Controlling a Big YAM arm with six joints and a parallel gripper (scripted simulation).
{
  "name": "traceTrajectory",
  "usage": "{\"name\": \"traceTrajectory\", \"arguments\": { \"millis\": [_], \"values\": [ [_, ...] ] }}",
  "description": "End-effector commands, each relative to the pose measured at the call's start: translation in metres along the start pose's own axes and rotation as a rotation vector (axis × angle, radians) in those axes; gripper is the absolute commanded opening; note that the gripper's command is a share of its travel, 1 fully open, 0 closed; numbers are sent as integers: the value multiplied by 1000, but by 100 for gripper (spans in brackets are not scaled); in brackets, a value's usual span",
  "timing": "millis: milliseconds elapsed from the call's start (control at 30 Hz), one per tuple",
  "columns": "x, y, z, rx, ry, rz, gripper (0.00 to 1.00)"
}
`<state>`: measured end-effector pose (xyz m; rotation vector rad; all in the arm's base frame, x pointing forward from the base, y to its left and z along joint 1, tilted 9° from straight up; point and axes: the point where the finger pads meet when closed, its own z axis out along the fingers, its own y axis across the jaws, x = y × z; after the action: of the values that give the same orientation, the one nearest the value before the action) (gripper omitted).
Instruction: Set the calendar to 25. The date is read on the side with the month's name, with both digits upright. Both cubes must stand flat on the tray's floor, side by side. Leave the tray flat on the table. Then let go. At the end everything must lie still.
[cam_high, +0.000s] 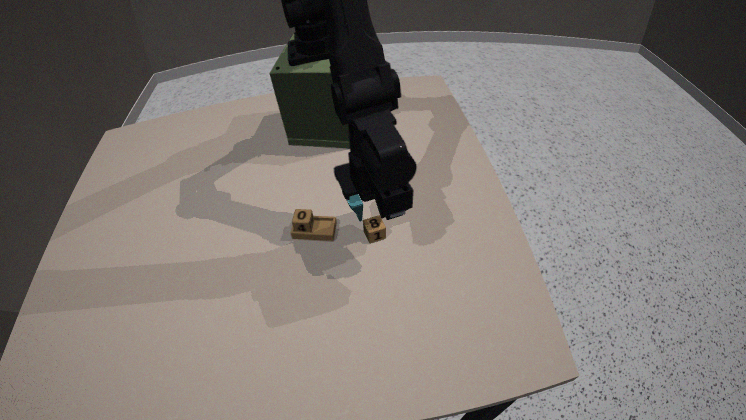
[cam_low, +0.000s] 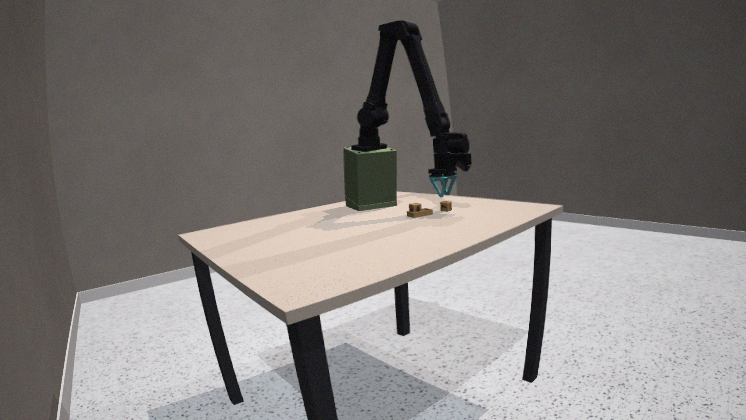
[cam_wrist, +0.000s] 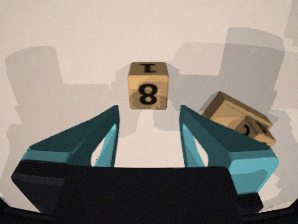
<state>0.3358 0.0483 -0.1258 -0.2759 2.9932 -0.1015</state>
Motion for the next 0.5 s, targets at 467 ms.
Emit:
{"name": "traceTrajectory", "arguments": {
  "millis": [467],
  "values": [
    [-12, 1, -43, 1, -29, 4, 47]
  ]
}}
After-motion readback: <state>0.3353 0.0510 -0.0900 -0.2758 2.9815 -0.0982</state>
